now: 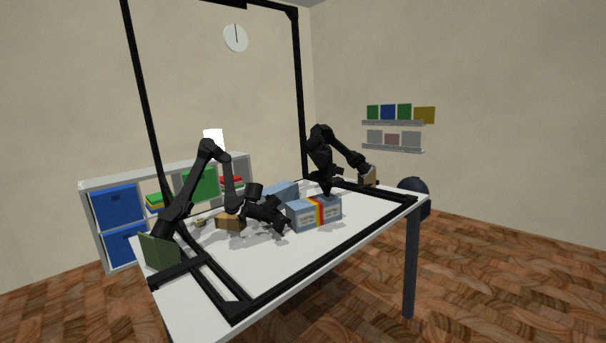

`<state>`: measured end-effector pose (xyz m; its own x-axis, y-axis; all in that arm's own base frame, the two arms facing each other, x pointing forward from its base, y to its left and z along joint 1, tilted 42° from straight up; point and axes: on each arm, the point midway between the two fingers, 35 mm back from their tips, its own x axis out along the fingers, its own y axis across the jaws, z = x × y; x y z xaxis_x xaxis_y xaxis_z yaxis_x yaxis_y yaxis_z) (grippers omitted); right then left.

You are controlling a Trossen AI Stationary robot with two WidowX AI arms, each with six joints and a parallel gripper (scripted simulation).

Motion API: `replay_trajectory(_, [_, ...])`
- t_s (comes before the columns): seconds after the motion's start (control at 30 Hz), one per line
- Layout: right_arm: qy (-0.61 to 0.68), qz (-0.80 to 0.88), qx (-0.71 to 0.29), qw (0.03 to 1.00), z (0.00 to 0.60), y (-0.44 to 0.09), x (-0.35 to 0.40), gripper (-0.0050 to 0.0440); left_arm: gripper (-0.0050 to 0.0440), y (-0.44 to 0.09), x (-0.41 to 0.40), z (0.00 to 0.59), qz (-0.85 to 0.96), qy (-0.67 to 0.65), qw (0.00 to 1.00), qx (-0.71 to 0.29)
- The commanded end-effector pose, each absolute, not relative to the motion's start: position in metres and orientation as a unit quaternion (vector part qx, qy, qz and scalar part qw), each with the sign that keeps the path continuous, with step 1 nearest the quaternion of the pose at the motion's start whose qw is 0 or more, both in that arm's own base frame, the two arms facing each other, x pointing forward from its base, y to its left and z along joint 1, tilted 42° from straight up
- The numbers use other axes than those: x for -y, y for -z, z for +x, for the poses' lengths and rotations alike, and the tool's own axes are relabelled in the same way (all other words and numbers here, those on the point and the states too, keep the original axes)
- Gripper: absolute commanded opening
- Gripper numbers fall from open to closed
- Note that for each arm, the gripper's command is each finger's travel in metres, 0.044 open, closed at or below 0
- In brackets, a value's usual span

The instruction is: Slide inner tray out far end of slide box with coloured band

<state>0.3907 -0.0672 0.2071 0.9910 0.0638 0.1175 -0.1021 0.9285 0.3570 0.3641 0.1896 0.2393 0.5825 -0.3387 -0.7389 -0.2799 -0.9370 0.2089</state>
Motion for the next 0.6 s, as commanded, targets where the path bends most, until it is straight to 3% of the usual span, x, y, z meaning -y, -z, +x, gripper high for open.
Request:
replay_trajectory(0.0, [-0.041, 0.185, 0.052, 0.981, 0.395, -0.209, 0.068, 0.0, 0.0, -0.233, -0.185, 0.367, 0.885, 0.428, 0.037, 0.179])
replay_trajectory(0.57, [-0.041, 0.185, 0.052, 0.981, 0.412, -0.221, 0.071, 0.0, 0.0, -0.232, -0.185, 0.367, 0.885, 0.428, 0.037, 0.179])
